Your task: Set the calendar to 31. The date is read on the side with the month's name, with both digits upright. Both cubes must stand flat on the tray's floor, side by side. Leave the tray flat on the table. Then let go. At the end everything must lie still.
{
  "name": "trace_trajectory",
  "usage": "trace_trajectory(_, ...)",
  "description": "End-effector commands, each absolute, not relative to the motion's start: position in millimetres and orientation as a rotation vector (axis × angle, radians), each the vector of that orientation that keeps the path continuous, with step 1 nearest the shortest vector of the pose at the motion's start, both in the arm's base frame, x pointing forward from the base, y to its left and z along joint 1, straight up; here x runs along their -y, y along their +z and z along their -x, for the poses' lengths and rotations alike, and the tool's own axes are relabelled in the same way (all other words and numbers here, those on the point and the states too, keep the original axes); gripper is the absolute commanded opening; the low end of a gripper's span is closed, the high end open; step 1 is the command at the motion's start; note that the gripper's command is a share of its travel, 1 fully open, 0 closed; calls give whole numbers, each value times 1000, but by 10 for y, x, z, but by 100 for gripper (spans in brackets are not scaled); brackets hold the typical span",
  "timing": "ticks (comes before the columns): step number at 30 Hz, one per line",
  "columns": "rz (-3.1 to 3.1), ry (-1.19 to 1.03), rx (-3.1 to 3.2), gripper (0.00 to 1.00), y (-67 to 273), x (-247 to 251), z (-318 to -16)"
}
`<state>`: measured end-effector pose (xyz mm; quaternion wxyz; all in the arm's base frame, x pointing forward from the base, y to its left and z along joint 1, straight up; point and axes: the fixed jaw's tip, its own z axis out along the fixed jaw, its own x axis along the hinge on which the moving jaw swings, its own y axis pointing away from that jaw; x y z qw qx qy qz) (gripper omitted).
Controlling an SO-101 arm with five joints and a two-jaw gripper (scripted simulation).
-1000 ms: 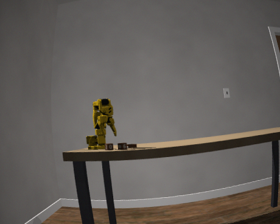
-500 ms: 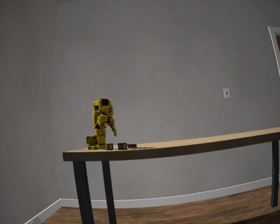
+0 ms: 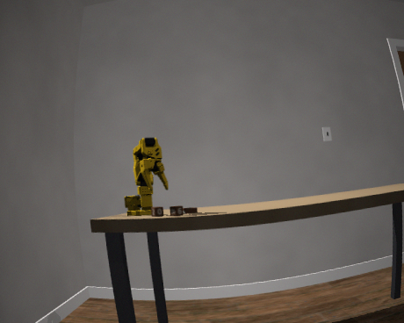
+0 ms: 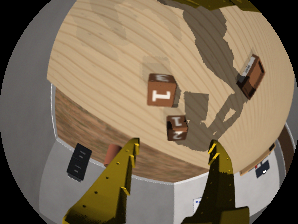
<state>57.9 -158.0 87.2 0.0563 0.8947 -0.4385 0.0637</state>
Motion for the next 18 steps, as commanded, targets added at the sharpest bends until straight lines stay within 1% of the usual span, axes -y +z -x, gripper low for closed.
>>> trace_trajectory(1, -2628, 329, 1284, 35, 1078, 1631, -586)
trace_trajectory(2, -2628, 329, 1284, 35, 1078, 1631, -586)
trace_trajectory(10, -2477, 532, 1210, 35, 1373, 1624, -583)
trace_trajectory(18, -2444, 572, 1194, 35, 1435, 1615, -579)
